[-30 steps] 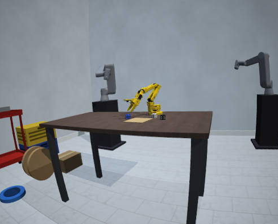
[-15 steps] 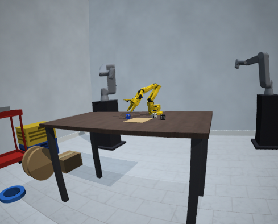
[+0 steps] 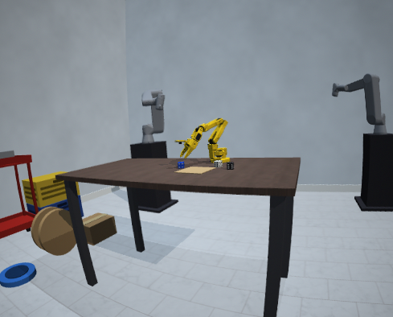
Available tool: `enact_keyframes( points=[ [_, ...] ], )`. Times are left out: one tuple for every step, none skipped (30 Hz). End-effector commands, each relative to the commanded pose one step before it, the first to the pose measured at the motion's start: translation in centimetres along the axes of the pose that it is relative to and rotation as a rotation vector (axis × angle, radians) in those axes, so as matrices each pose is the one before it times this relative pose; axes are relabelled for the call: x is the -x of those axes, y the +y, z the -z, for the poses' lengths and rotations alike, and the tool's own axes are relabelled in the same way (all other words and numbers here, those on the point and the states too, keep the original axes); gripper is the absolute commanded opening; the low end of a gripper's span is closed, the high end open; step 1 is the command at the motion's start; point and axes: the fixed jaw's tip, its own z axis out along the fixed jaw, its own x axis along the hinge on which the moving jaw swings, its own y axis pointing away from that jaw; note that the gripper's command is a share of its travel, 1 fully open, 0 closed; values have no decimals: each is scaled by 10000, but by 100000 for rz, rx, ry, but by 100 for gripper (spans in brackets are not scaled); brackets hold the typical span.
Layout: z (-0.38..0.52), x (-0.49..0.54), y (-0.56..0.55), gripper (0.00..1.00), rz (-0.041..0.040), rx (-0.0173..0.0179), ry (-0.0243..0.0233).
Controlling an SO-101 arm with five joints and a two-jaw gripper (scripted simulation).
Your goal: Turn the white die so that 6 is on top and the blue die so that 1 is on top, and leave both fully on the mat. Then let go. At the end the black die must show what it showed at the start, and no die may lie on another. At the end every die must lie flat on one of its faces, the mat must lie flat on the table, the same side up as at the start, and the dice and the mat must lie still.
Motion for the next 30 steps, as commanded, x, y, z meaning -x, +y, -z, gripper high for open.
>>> enact_keyframes(
  points=[
    [6684,3625,8723,35,4120,2641,-3259],
    [1528,-987,3564,35,1422,1089,43],
    [1733,-1163,4080,35,1645,1254,48],
    [1923,-1355,4567,35,1859,1416,56],
    [2097,-1549,5016,35,2069,1574,58],
    [2238,-1754,5430,35,2267,1726,66],
    [2354,-1944,5783,35,2453,1862,72],
    [0,0,0,35,0,0,0],
    [0,0,0,35,0,0,0],
    [2436,-2143,6095,35,2626,1990,80],
    [2478,-2326,6342,35,2775,2100,81],
    [2493,-2500,6533,35,2911,2200,84],
    [2472,-2652,6654,35,3023,2277,90],
    [2415,-2782,6713,35,3110,2341,89],
    [2331,-2894,6730,35,3175,2386,94],
    [2222,-2976,6673,35,3219,2412,94],
    [2088,-3028,6569,35,3231,2418,94],
    [1941,-3038,6417,35,3219,2406,93],
    [1775,-3033,6225,35,3185,2376,90],
    [1608,-2982,5981,35,3123,2326,93],
    [1430,-2904,5711,35,3039,2255,88],
    [1262,-2803,5410,35,2931,2172,85],
    [1096,-2664,5082,35,2798,2071,78],
    [945,-2519,4730,35,2648,1960,78],
    [0,0,0,35,0,0,0],
    [0,0,0,35,0,0,0],
    [794,-2337,4361,35,2479,1827,71],
    [665,-2157,3984,35,2294,1689,64],
    [546,-1948,3587,35,2093,1543,60],
    [443,-1744,3198,35,1883,1384,55]
  ],
)
